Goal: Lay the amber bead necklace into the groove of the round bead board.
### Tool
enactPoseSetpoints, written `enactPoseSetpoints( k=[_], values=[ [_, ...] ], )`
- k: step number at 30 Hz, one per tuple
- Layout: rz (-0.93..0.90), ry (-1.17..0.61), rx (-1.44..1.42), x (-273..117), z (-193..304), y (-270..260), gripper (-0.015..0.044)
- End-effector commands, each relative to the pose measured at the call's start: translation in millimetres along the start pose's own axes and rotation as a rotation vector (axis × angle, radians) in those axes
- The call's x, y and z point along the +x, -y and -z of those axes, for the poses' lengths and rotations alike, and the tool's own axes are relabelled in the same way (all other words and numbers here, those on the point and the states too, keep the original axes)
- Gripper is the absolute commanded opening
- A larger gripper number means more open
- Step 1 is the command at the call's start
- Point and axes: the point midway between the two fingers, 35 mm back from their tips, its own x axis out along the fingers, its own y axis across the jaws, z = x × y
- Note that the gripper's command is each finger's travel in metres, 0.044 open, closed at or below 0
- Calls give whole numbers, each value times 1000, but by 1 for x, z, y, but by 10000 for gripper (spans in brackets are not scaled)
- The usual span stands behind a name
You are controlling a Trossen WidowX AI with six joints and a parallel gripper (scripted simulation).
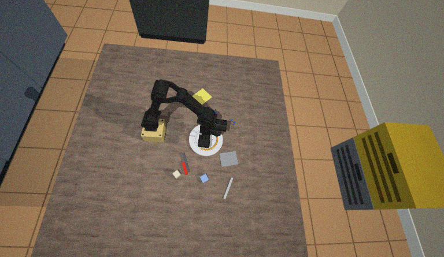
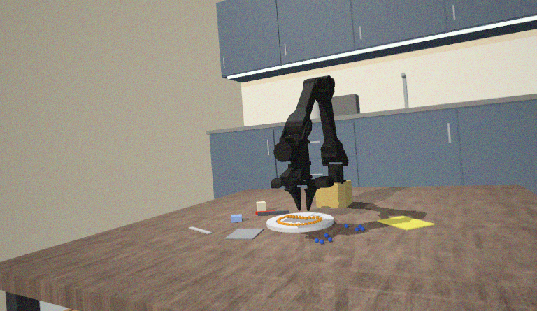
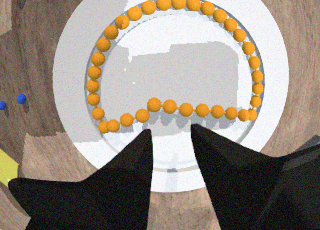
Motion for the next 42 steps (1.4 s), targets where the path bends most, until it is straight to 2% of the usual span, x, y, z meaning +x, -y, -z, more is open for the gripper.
enactPoseSetpoints(
  k=[1, 11, 26, 32, 42],
  values=[
    [6, 1, -749, -11, -1, 29, 120],
    [7, -2, -1311, -17, 1, 48, 120],
    [7, -2, -1321, -17, 1, 49, 120],
    [7, -2, -1321, -1, 1, 49, 120],
    [13, 8, -1318, 0, -2, 49, 120]
  ],
)
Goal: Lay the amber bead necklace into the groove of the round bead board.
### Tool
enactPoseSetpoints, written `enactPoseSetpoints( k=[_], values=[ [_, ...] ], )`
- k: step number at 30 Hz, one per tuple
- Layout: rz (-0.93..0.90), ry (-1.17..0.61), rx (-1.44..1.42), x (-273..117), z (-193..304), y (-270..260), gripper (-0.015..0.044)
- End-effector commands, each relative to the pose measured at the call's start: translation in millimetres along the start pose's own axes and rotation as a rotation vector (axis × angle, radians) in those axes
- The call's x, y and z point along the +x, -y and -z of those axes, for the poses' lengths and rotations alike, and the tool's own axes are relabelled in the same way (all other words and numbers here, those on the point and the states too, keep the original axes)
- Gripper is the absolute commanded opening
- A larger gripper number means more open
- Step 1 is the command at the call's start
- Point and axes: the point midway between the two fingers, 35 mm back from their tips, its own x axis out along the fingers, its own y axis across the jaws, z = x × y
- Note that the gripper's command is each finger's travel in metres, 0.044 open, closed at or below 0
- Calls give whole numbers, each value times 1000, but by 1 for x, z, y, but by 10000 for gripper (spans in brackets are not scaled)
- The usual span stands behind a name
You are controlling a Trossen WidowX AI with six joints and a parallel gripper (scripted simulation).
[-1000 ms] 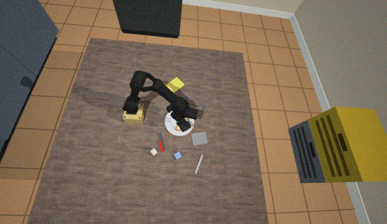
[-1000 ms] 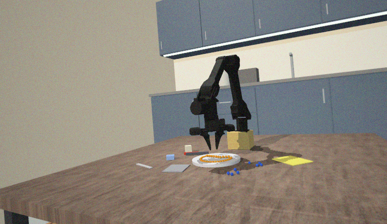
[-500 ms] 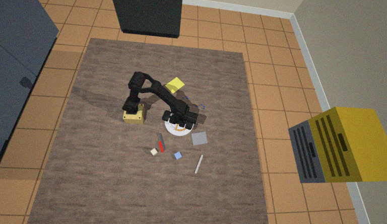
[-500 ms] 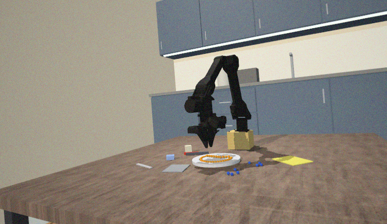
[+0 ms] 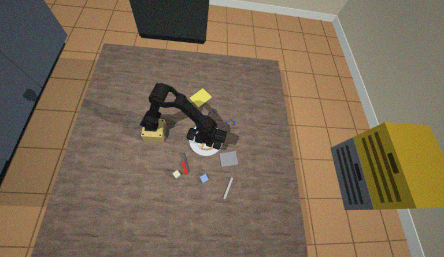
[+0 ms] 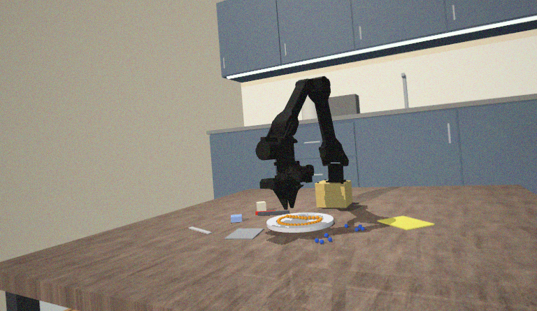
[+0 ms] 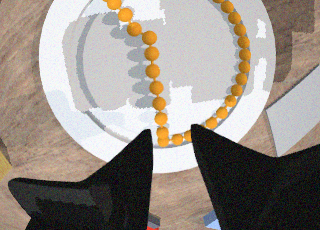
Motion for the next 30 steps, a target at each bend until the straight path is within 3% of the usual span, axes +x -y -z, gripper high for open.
enactPoseSetpoints(
  k=[1, 20, 25, 30],
  values=[
    [-9, -2, -1, 7, 0, -2, 120],
    [-19, -5, -4, 28, 1, -5, 120],
    [-14, -1, -2, 26, 0, -4, 0],
    [-14, -1, -2, 26, 0, -4, 0]
  ],
)
